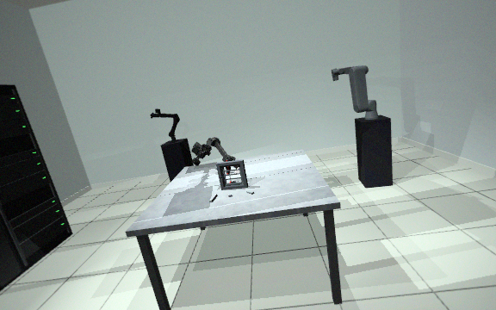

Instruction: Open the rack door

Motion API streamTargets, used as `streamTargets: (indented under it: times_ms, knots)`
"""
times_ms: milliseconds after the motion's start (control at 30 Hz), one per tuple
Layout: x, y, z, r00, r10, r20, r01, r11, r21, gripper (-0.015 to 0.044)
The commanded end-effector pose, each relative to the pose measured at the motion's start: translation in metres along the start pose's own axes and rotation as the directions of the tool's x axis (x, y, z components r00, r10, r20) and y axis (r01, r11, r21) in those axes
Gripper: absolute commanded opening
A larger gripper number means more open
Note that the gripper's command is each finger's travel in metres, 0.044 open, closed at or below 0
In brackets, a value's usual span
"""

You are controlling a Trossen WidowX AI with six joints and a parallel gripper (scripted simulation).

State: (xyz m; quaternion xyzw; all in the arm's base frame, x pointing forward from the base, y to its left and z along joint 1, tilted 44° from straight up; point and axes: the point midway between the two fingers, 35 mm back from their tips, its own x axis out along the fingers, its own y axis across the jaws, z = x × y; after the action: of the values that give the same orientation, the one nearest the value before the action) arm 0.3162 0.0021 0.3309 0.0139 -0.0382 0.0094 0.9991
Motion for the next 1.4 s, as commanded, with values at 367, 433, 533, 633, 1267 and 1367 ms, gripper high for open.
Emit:
streamTargets:
  times_ms: [367, 433, 533, 633, 1267, 1367]
  knots:
    - [0.028, 0.026, -0.047, 0.950, -0.003, -0.312, 0.034, 0.995, 0.095, 0.0287]
    - [0.031, 0.032, -0.057, 0.930, -0.004, -0.367, 0.046, 0.994, 0.104, 0.0287]
    - [0.035, 0.041, -0.070, 0.895, -0.008, -0.447, 0.064, 0.992, 0.110, 0.0287]
    - [0.036, 0.050, -0.084, 0.853, -0.016, -0.521, 0.084, 0.991, 0.108, 0.0287]
    - [0.020, 0.097, -0.145, 0.524, -0.204, -0.827, 0.172, 0.976, -0.132, 0.0287]
    - [0.014, 0.103, -0.150, 0.474, -0.250, -0.845, 0.169, 0.967, -0.191, 0.0287]
